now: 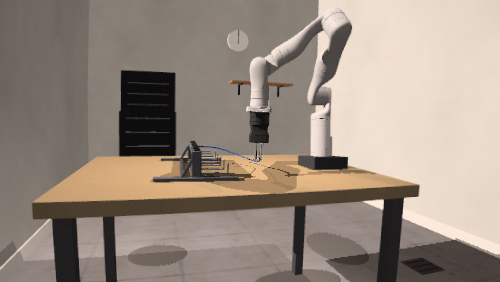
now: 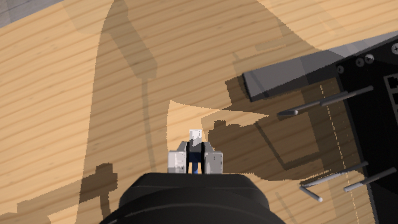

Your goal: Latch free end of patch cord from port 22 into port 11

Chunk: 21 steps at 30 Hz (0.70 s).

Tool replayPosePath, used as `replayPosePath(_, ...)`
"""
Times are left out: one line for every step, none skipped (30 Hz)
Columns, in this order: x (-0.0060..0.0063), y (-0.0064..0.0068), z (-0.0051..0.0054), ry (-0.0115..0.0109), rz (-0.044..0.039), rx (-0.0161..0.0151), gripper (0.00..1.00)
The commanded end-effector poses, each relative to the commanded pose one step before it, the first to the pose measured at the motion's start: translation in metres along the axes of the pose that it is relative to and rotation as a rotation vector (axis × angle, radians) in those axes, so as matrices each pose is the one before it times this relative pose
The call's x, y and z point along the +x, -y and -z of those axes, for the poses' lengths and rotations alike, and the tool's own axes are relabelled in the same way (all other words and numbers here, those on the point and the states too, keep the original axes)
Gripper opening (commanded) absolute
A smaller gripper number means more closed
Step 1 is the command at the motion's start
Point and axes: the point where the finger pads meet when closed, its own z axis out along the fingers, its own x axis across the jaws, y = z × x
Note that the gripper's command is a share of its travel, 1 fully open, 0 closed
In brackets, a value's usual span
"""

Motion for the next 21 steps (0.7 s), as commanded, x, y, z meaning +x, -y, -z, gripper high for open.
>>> replayPosePath(0.00358,-0.00218,0.00097,-0.00097,-0.01745,0.00095,0.0)
replayPosePath(0.0,0.0,0.0,0.0,0.0,0.0,0.0)
replayPosePath(0.0,0.0,0.0,0.0,0.0,0.0,0.0)
replayPosePath(0.00103,-0.00072,0.00025,0.00001,-0.00742,0.00005,0.0)
replayPosePath(0.00109,-0.00075,0.00026,0.00001,-0.00781,0.00006,0.0)
replayPosePath(0.00114,-0.00078,0.00027,0.00001,-0.0082,0.00007,0.0)
replayPosePath(0.0012,-0.00081,0.00029,0.00001,-0.00859,0.00008,0.0)
replayPosePath(0.00126,-0.00084,0.0003,0.00001,-0.00898,0.00009,0.0)
replayPosePath(0.00132,-0.00087,0.00031,0.00001,-0.00936,0.0001,0.0)
replayPosePath(0.00138,-0.00089,0.00033,0.00001,-0.00975,0.00011,0.0)
replayPosePath(0.00143,-0.00089,0.00034,0.00001,-0.01,0.00008,0.0)
replayPosePath(0.00147,-0.00078,0.00032,-0.00002,-0.00987,-0.00006,0.0)
replayPosePath(0.00153,-0.0008,0.00034,-0.00002,-0.01022,-0.00006,0.0)
replayPosePath(0.00159,-0.00081,0.00035,-0.00002,-0.01058,-0.00005,0.0)
replayPosePath(0.00165,-0.00083,0.00036,-0.00001,-0.01092,-0.00004,0.0)
replayPosePath(0.0017,-0.00084,0.00038,-0.00001,-0.01127,-0.00003,0.0)
replayPosePath(0.00176,-0.00086,0.00039,-0.00001,-0.01161,-0.00002,0.0)
replayPosePath(0.00182,-0.00087,0.0004,-0.00001,-0.01194,0.0,0.0)
replayPosePath(0.0,0.0,0.0,0.0,0.0,0.0,0.0)
replayPosePath(0.0,0.0,0.0,0.0,0.0,0.0,0.0)
replayPosePath(0.00188,-0.00087,0.00042,-0.00001,-0.01227,0.00001,0.0)
